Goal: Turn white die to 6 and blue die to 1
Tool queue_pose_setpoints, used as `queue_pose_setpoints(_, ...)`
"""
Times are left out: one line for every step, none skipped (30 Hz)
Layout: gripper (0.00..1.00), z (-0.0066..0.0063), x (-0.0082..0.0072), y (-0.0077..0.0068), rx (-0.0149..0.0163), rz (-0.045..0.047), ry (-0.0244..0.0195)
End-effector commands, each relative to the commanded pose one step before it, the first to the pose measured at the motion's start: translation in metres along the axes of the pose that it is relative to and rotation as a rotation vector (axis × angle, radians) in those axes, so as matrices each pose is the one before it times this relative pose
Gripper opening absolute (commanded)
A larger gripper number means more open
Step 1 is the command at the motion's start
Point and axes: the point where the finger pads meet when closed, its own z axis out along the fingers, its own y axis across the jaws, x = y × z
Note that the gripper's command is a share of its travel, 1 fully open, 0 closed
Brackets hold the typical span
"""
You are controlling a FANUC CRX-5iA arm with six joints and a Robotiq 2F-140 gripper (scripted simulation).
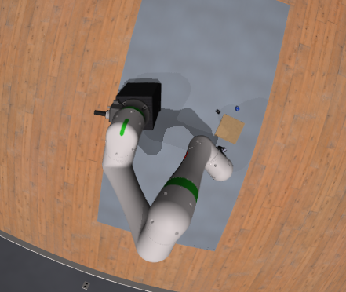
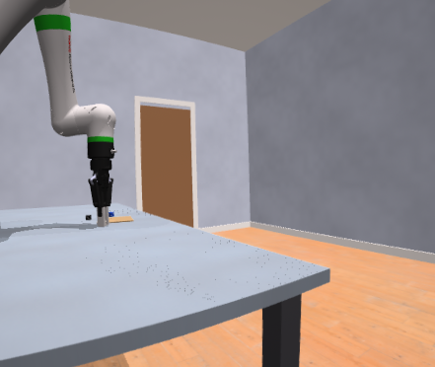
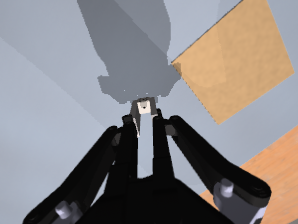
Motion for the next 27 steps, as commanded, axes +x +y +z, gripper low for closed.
queue_pose_setpoints(0.09, -0.00002, -0.00007, 0.00010, -0.00016, 0.00002, -0.00012)
queue_pose_setpoints(0.09, 0.00000, 0.00000, 0.00000, 0.00000, 0.00000, 0.00000)
queue_pose_setpoints(0.09, 0.00000, 0.00000, 0.00000, 0.00000, 0.00000, 0.00000)
queue_pose_setpoints(0.09, 0.00000, 0.00000, 0.00000, 0.00000, 0.00000, 0.00000)
queue_pose_setpoints(0.09, 0.00000, 0.00000, 0.00000, 0.00000, 0.00000, 0.00000)
queue_pose_setpoints(0.09, 0.00000, 0.00000, 0.00000, 0.00000, 0.00000, 0.00000)
queue_pose_setpoints(0.09, 0.00000, 0.00000, 0.00000, 0.00000, 0.00000, 0.00000)
queue_pose_setpoints(0.09, 0.00000, 0.00000, 0.00000, 0.00000, 0.00000, 0.00000)
queue_pose_setpoints(0.09, 0.00000, 0.00000, 0.00000, 0.00000, 0.00000, 0.00000)
queue_pose_setpoints(0.09, 0.00000, 0.00000, 0.00000, 0.00000, 0.00000, 0.00000)
queue_pose_setpoints(0.09, 0.00000, 0.00000, 0.00000, 0.00000, 0.00000, 0.00000)
queue_pose_setpoints(0.09, 0.00000, 0.00000, 0.00000, 0.00000, 0.00000, 0.00000)
queue_pose_setpoints(0.09, 0.00000, 0.00000, 0.00000, 0.00000, 0.00000, 0.00000)
queue_pose_setpoints(0.09, 0.00000, 0.00000, 0.00000, 0.00000, 0.00000, 0.00000)
queue_pose_setpoints(0.09, 0.00000, 0.00000, 0.00000, 0.00000, 0.00000, 0.00000)
queue_pose_setpoints(0.09, 0.00000, 0.00000, 0.00000, 0.00000, 0.00000, 0.00000)
queue_pose_setpoints(0.09, -0.00004, 0.00000, 0.00000, 0.00000, 0.00000, 0.00000)
queue_pose_setpoints(0.09, -0.00028, -0.00001, 0.00000, 0.00001, 0.00000, -0.00002)
queue_pose_setpoints(0.09, -0.00070, -0.00003, -0.00001, 0.00002, 0.00001, -0.00004)
queue_pose_setpoints(0.09, -0.00123, -0.00002, -0.00001, 0.00002, 0.00000, -0.00003)
queue_pose_setpoints(0.09, -0.00183, 0.00002, 0.00001, -0.00002, 0.00000, 0.00004)
queue_pose_setpoints(0.09, -0.00253, -0.00002, 0.00000, 0.00002, 0.00000, -0.00003)
queue_pose_setpoints(0.09, -0.00320, 0.00004, 0.00001, -0.00004, -0.00001, 0.00007)
queue_pose_setpoints(0.09, -0.00396, -0.00004, -0.00001, 0.00004, 0.00001, -0.00006)
queue_pose_setpoints(0.09, -0.00466, -0.00001, 0.00000, 0.00001, 0.00000, -0.00001)
queue_pose_setpoints(0.09, 0.00000, 0.00000, 0.00000, 0.00000, 0.00000, 0.00000)
queue_pose_setpoints(0.09, 0.00000, 0.00000, 0.00000, 0.00000, 0.00000, 0.00000)
